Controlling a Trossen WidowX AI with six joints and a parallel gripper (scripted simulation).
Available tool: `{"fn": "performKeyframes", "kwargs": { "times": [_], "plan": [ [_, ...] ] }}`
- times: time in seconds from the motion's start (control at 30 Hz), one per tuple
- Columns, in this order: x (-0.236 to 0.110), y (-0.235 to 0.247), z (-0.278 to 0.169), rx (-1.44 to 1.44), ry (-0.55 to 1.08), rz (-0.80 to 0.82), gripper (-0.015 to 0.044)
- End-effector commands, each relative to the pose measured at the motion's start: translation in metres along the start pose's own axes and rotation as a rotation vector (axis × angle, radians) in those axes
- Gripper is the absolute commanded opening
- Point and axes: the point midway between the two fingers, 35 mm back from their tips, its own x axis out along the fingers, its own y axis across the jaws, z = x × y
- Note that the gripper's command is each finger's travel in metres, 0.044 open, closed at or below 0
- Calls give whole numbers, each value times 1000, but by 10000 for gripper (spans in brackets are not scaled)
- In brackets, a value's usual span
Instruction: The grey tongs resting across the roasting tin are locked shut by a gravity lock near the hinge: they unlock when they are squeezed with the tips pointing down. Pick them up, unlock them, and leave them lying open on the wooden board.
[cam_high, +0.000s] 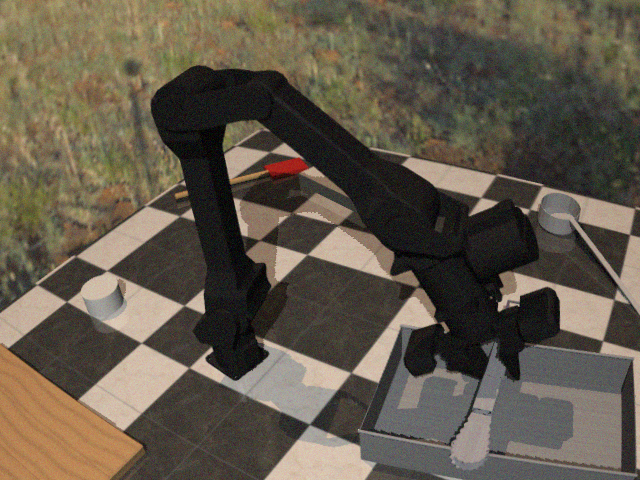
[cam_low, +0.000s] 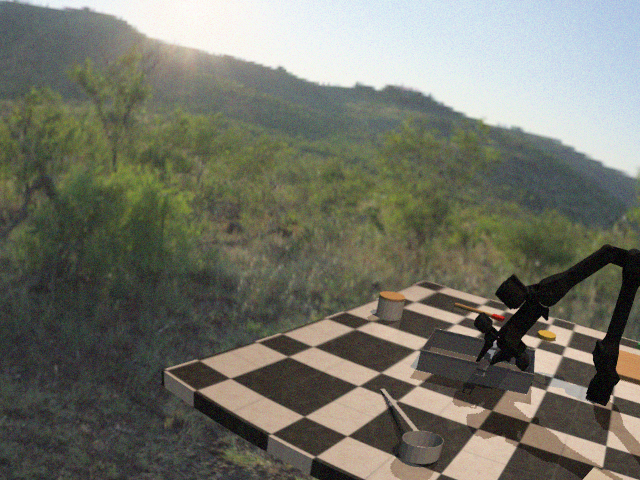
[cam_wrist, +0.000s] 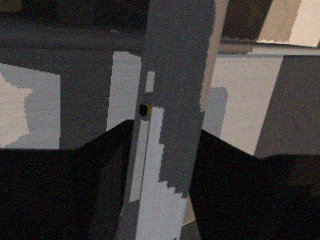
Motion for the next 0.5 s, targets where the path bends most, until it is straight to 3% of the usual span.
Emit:
{"fn": "performKeyframes", "kwargs": {
  "times": [0.0, 0.2, 0.47],
  "plan": [
    [0, 0, 0, 0, 0, -1, 81],
    [0, 0, 0, 0, 0, -1, 41],
    [-11, -9, 0, -1, -1, -1, -150]
  ]
}}
